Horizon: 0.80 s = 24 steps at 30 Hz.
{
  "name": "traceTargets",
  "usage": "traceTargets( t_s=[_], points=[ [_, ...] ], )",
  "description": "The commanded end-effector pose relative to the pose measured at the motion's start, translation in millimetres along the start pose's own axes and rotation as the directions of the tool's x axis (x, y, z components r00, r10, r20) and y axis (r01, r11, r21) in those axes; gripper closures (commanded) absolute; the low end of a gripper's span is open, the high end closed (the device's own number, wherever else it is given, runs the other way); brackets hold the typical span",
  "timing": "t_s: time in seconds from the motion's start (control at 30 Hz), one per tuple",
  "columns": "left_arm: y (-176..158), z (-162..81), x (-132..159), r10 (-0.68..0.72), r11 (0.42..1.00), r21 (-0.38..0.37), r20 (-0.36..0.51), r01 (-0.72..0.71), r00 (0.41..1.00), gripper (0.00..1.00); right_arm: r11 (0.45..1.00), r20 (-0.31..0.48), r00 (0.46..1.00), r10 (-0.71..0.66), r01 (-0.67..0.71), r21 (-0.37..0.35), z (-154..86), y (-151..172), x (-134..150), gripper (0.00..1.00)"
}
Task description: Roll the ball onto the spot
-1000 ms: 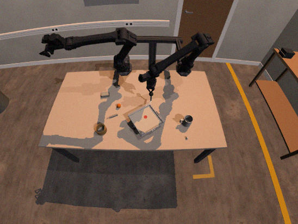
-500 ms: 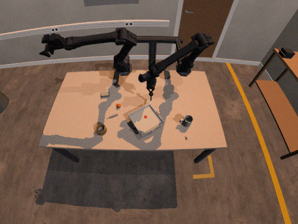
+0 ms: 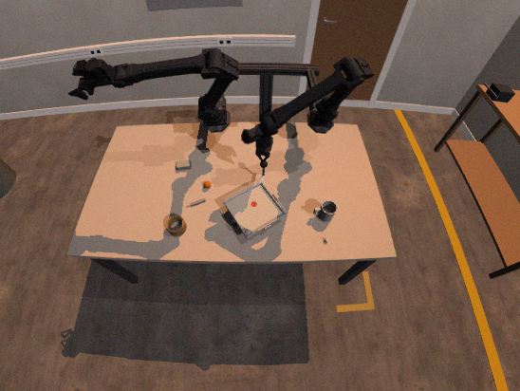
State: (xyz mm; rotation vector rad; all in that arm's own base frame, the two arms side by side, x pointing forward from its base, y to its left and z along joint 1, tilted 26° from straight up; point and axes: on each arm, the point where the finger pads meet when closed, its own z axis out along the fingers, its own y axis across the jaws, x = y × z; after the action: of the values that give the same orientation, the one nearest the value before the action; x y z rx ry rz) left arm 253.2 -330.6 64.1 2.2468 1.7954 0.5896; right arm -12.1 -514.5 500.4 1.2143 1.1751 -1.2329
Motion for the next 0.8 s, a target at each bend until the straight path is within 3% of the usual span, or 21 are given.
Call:
traceTargets(
  t_s=[0.0, 0.77],
  points=[
    [-3.6, 5.2, -3.1, 0.024, 1.0, 0.011, -0.015, -0.023, 1.0, 0.43, 1.0, 0.066, 0.998, -0.009, 0.008, 0.019, -3.5, -10.5, -45.0, 0.0],
    [-4.0, 7.2, -1.9, 0.022, 1.0, 0.011, -0.015, -0.022, 1.0, 0.43, 1.0, 0.066, 0.998, -0.009, 0.008, 0.019, -3.5, -10.5, -45.0, 0.0]
  ],
)
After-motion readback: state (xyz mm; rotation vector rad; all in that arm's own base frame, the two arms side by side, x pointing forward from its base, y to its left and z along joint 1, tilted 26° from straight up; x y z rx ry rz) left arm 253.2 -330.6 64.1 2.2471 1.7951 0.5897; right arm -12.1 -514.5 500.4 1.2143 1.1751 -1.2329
